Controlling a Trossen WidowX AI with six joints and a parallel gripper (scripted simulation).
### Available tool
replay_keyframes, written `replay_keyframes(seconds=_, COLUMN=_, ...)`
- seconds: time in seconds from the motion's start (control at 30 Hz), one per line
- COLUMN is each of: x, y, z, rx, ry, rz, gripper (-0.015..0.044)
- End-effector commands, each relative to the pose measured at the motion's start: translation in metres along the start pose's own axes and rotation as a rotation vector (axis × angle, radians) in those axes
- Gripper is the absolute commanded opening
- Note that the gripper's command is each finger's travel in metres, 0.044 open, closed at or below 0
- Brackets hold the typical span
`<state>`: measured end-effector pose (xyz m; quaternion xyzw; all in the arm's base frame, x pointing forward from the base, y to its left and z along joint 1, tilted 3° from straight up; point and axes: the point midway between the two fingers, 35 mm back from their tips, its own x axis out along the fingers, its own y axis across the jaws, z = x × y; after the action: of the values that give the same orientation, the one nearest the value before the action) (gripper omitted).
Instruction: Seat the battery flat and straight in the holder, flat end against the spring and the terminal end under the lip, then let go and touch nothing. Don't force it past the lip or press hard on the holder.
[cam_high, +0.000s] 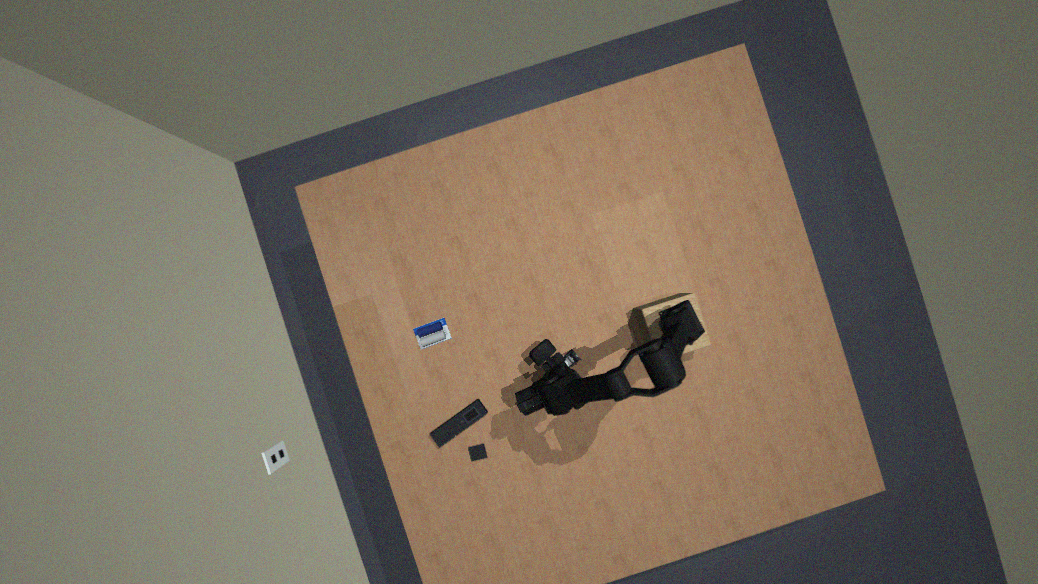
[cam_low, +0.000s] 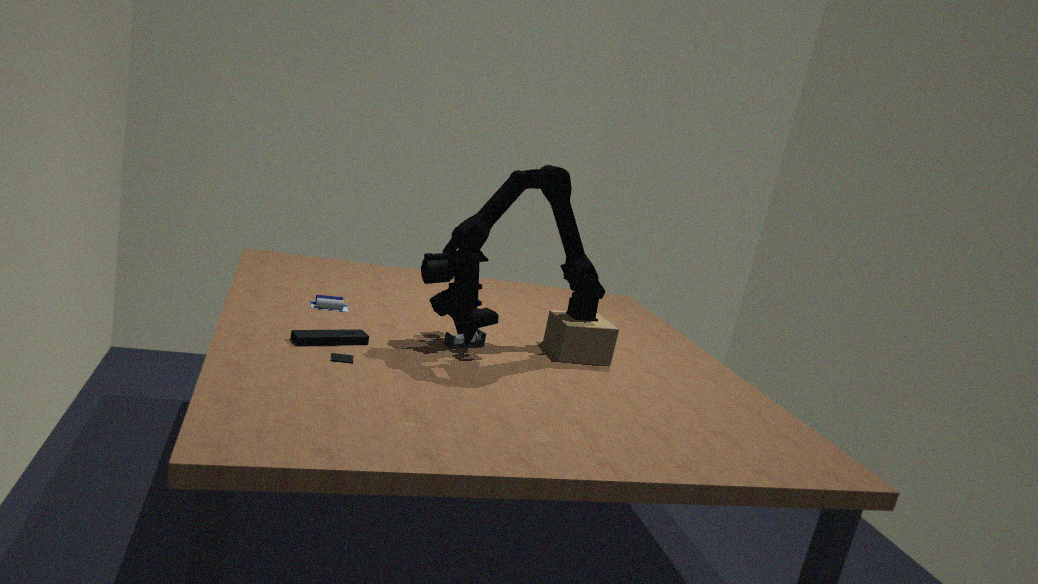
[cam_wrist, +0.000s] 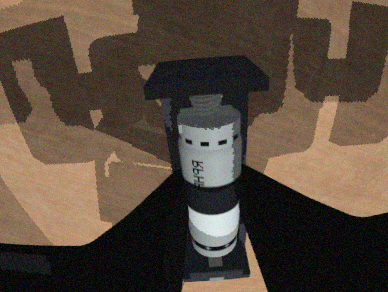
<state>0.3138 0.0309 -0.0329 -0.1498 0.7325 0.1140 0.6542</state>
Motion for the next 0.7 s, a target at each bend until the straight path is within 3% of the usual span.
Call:
replay_keyframes(seconds=0.0, x=0.0, y=0.0, z=0.003, rx=-0.006, ry=-0.035, rz=0.002, gripper=0.0073)
replay_keyframes(seconds=0.67, x=0.002, y=0.0, z=-0.008, rx=-0.009, ry=-0.059, rz=-0.003, gripper=0.0073)
